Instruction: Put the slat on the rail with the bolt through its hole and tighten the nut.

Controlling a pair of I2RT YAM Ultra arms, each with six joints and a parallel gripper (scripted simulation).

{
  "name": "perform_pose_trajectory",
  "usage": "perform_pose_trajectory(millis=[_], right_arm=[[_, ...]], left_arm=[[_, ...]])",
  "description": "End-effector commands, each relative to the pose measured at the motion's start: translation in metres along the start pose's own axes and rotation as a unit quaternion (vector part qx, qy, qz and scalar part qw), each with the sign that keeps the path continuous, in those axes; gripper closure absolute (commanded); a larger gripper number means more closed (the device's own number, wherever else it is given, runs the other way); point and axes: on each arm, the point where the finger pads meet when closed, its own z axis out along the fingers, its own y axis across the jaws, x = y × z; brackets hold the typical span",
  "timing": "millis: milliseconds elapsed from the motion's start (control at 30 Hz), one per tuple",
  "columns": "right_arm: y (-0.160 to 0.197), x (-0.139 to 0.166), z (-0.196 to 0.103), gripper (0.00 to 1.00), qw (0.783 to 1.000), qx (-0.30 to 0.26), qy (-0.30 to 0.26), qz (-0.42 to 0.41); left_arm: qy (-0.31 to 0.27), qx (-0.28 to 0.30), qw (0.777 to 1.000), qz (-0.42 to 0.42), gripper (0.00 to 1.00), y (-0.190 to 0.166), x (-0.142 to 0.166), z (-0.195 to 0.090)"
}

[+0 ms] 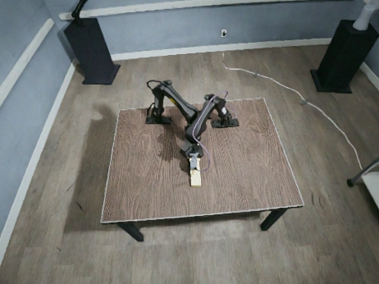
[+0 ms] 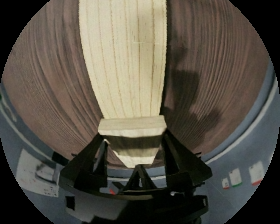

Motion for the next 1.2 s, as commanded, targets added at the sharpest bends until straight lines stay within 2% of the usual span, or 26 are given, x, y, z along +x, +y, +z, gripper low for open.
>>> perform_pose_trajectory(millis=[0,767,1067,1167], right_arm=[[-0.0006,-0.0006,-0.0031,0.89,1.0,0.003,-0.002,0.0],[-0.0007,-0.0006,-0.0031,0.89,1.0,0.003,-0.002,0.003],[-0.0007,-0.0006,-0.0031,0.89,0.986,0.003,-0.003,0.167],[-0.0007,-0.0006,-0.0031,0.89,0.982,0.002,-0.003,0.187]], left_arm=[[-0.005,0.004,1.0,0.0,0.28,-0.0013,-0.0017,-0.0041],[-0.005,0.004,1.0,0.0,0.28,-0.0013,-0.0017,-0.0041],[-0.005,0.004,1.0,0.0,0.28,-0.0013,-0.0017,-0.0041],[-0.005,0.004,1.0,0.0,0.28,-0.0013,-0.0017,-0.0041]])
